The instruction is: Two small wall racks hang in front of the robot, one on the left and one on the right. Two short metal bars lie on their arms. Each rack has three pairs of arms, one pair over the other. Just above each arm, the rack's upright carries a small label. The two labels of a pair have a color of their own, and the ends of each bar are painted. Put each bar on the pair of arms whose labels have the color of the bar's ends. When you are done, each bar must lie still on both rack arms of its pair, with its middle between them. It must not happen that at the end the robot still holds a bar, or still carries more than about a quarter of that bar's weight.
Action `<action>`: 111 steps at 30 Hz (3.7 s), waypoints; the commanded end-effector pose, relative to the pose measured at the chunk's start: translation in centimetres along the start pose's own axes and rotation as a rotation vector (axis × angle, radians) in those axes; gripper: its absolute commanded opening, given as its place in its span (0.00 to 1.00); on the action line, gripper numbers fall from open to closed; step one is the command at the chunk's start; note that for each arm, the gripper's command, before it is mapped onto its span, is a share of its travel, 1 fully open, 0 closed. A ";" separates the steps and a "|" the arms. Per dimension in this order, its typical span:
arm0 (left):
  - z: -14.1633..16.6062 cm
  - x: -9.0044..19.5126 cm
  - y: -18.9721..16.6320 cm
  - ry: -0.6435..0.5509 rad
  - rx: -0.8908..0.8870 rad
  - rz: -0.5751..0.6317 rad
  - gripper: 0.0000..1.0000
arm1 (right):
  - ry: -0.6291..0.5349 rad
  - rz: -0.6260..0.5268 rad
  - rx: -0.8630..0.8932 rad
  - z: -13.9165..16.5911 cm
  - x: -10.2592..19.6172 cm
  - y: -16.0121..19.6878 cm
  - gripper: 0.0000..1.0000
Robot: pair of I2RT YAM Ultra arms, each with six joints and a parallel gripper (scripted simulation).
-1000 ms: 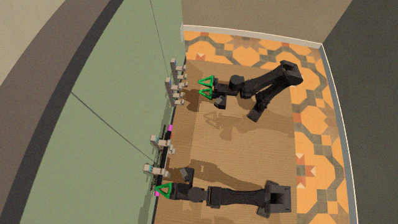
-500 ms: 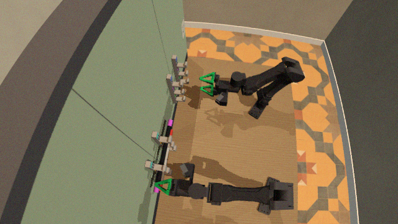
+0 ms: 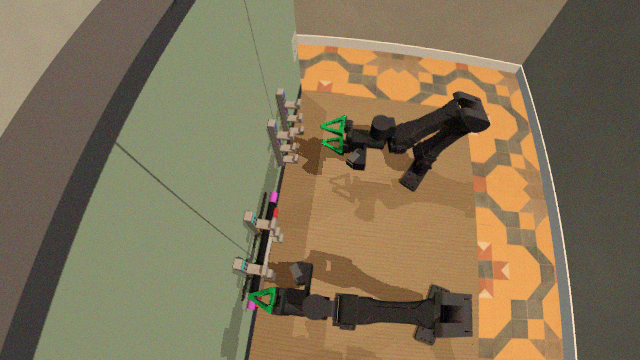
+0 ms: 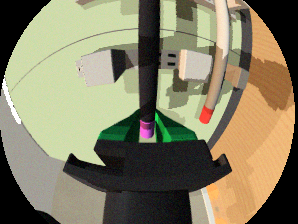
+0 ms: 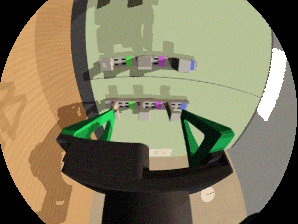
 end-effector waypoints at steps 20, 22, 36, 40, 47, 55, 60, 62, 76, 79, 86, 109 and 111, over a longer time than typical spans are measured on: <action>0.5 1.9 3.1 0.007 0.011 -0.091 0.00 | 0.000 0.019 -0.015 0.3 0.4 -0.6 1.00; 0.5 2.0 3.0 0.007 0.011 -0.091 0.00 | 0.000 0.019 -0.015 0.3 0.4 -0.6 1.00; 0.4 3.1 2.0 0.007 0.011 -0.091 0.00 | 0.000 0.019 -0.015 0.3 0.4 -0.6 1.00; 0.4 3.2 2.0 0.007 0.011 -0.091 0.00 | 0.000 0.019 -0.015 0.3 0.4 -0.6 1.00; 0.4 3.8 2.1 0.007 0.011 -0.091 0.00 | 0.000 0.019 -0.015 0.3 0.4 -0.6 1.00; 0.4 4.4 2.2 0.007 0.011 -0.091 0.00 | 0.000 0.019 -0.015 0.3 0.4 -0.6 1.00; 0.4 4.8 2.0 0.007 0.011 -0.091 0.00 | 0.000 0.019 -0.015 0.3 0.4 -0.6 1.00; 0.4 4.9 1.9 0.007 0.011 -0.091 0.00 | 0.000 0.019 -0.015 0.3 0.4 -0.6 1.00; 0.4 5.7 1.7 0.007 0.011 -0.091 0.00 | 0.000 0.019 -0.015 0.3 0.4 -0.6 1.00; 0.5 5.8 1.7 0.007 0.011 -0.091 0.00 | 0.000 0.019 -0.015 0.3 0.4 -0.6 1.00; 0.7 6.0 1.8 0.007 0.011 -0.091 0.00 | 0.000 0.019 -0.015 0.3 0.4 -0.6 1.00; 0.0 5.9 1.5 0.007 0.011 -0.091 0.00 | 0.000 0.019 -0.015 0.3 0.4 -0.6 1.00; -0.4 5.9 1.5 0.007 0.011 -0.091 0.00 | 0.000 0.019 -0.015 0.3 0.4 -0.6 1.00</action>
Point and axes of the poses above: on each arm, the point where the finger pads meet when closed, its own x axis back along the fingers, its own y axis across the jaws, z = x × y, the point moved 7 cm from there along x, back along the fingers, and after that the axes turned 5 degrees about -x, right-handed, at the moved point
